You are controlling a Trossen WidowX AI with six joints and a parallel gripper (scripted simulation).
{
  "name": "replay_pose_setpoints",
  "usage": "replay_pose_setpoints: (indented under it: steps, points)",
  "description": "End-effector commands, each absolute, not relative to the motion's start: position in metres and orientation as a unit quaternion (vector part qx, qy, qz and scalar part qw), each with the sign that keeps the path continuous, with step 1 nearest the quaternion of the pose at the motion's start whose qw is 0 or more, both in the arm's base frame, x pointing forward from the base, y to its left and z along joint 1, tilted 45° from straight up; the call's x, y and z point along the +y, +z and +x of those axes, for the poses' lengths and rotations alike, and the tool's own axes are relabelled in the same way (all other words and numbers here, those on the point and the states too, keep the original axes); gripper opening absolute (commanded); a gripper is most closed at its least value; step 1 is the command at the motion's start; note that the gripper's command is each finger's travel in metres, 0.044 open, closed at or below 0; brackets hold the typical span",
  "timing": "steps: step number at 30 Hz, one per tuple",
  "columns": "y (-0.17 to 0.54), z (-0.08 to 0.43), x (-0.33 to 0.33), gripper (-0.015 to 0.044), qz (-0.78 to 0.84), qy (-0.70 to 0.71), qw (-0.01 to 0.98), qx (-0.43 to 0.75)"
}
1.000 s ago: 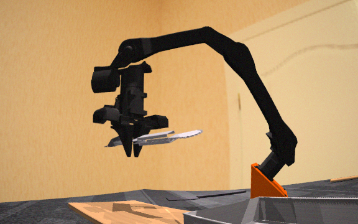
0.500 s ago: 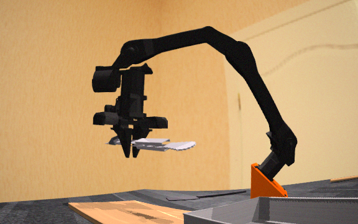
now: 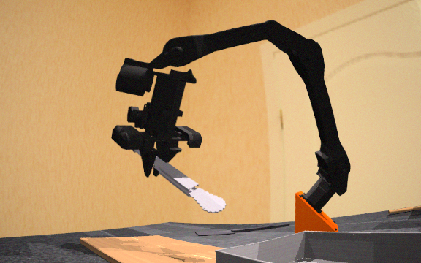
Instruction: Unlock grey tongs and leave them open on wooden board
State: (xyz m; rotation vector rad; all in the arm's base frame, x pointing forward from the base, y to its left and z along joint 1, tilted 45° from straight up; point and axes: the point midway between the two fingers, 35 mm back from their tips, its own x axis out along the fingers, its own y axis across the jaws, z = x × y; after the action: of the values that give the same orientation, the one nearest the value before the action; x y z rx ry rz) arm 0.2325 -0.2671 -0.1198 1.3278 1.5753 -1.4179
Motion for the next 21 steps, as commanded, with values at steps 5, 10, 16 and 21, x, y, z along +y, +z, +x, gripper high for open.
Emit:
replay_pose_setpoints:
  steps: [5, 10, 16, 21]
  points:
    - [-0.106, 0.236, -0.275, -0.0150, 0.441, -0.597, 0.376, 0.555]
    - [-0.095, 0.239, -0.278, -0.0150, 0.402, -0.629, 0.412, 0.523]
    - [-0.080, 0.243, -0.281, -0.0150, 0.360, -0.664, 0.453, 0.474]
    - [-0.065, 0.245, -0.281, -0.0150, 0.328, -0.690, 0.484, 0.427]
